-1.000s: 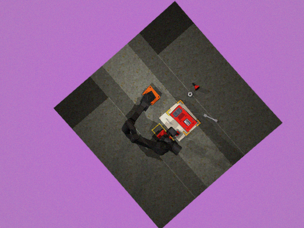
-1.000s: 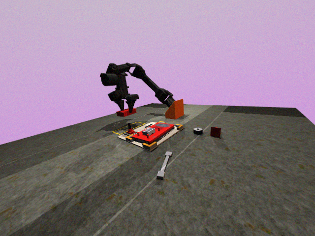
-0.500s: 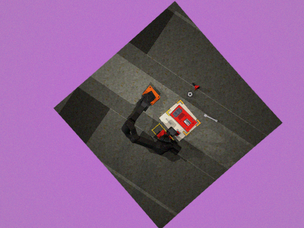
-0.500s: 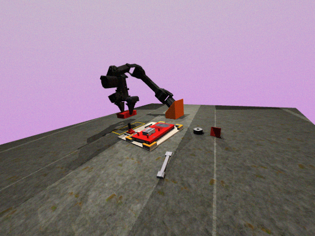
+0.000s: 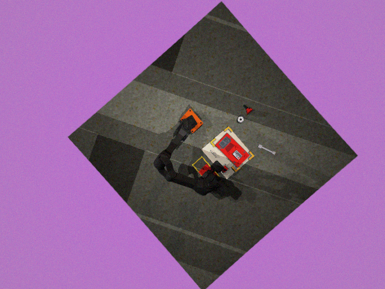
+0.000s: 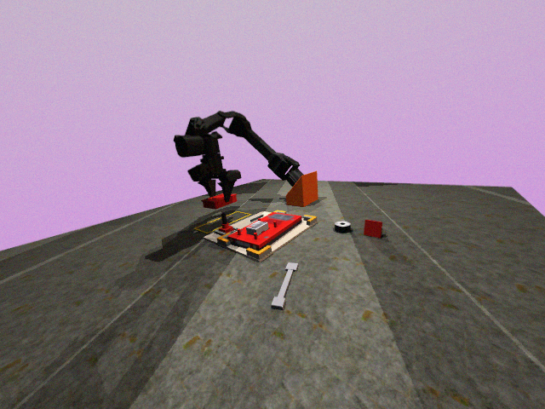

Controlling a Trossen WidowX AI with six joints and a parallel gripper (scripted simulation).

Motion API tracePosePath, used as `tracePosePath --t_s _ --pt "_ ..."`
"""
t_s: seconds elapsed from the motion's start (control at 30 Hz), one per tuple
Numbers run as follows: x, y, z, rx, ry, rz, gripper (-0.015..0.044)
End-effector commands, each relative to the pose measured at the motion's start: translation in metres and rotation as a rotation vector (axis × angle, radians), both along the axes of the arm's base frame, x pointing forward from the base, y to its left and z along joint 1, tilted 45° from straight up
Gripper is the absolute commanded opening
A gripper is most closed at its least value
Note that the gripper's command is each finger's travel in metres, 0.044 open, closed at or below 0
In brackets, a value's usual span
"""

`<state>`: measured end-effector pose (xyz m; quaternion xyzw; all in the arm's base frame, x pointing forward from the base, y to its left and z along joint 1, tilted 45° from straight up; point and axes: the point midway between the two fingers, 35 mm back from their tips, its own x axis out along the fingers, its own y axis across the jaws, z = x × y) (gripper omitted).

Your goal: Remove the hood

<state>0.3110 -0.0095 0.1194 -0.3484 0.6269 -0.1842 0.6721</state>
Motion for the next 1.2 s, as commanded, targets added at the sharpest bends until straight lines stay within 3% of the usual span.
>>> tracePosePath --t_s 0.0,1.17 --pt "0.001 -0.002 -0.002 -0.003 -0.001 0.005 0.0000" --pt "0.004 -0.019 -0.019 -0.006 -0.002 0.005 0.0000"
